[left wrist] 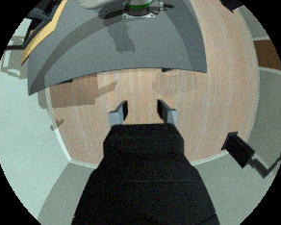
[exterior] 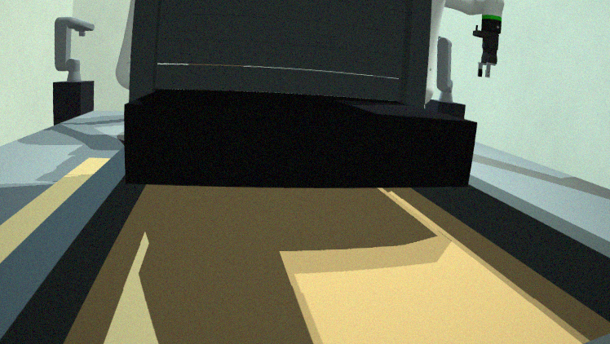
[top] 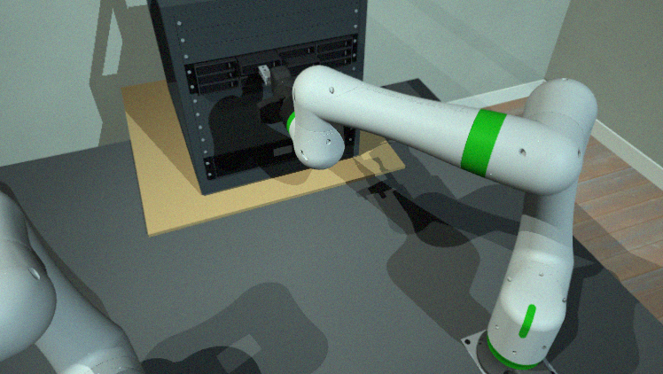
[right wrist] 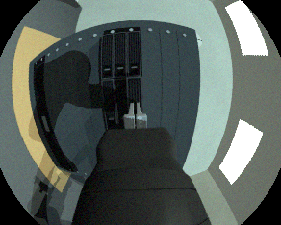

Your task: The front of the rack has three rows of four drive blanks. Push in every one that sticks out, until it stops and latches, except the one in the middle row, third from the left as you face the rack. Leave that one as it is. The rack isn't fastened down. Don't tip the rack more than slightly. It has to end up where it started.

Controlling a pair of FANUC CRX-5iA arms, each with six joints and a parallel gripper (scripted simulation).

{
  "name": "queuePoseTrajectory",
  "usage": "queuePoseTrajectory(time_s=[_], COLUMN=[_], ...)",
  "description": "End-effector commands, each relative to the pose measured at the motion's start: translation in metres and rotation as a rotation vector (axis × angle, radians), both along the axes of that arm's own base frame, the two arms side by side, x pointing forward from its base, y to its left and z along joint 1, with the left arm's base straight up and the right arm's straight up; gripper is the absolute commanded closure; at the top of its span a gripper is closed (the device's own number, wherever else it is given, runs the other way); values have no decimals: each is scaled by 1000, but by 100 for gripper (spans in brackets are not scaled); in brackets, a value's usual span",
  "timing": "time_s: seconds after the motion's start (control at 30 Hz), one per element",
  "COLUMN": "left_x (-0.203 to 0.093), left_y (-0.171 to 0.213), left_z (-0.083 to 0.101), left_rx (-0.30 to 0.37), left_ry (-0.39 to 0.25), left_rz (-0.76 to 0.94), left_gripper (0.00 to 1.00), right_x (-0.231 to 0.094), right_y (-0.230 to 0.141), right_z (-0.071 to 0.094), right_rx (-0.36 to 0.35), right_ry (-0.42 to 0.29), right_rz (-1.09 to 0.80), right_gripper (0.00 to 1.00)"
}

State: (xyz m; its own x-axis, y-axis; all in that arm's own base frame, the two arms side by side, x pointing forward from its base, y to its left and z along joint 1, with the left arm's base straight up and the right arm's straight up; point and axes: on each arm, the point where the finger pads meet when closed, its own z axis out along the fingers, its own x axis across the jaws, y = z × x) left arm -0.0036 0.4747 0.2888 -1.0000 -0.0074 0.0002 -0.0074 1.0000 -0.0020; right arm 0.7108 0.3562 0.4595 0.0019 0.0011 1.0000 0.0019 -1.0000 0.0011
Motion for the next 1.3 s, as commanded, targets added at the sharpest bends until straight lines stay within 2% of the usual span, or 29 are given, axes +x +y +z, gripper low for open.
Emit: queuePoseTrajectory(time_s=[0.0, 1.27], left_x=[0, 0], left_y=[0, 0], left_z=[1, 1], left_rx=[2, 2], left_ry=[0, 0], left_rz=[0, 0], left_gripper=[0, 0], right_x=[0, 20], right_y=[0, 0], right_z=[2, 2], right_rx=[1, 1], right_ry=[-2, -2], right_rz=[0, 0], right_gripper=[100, 100])
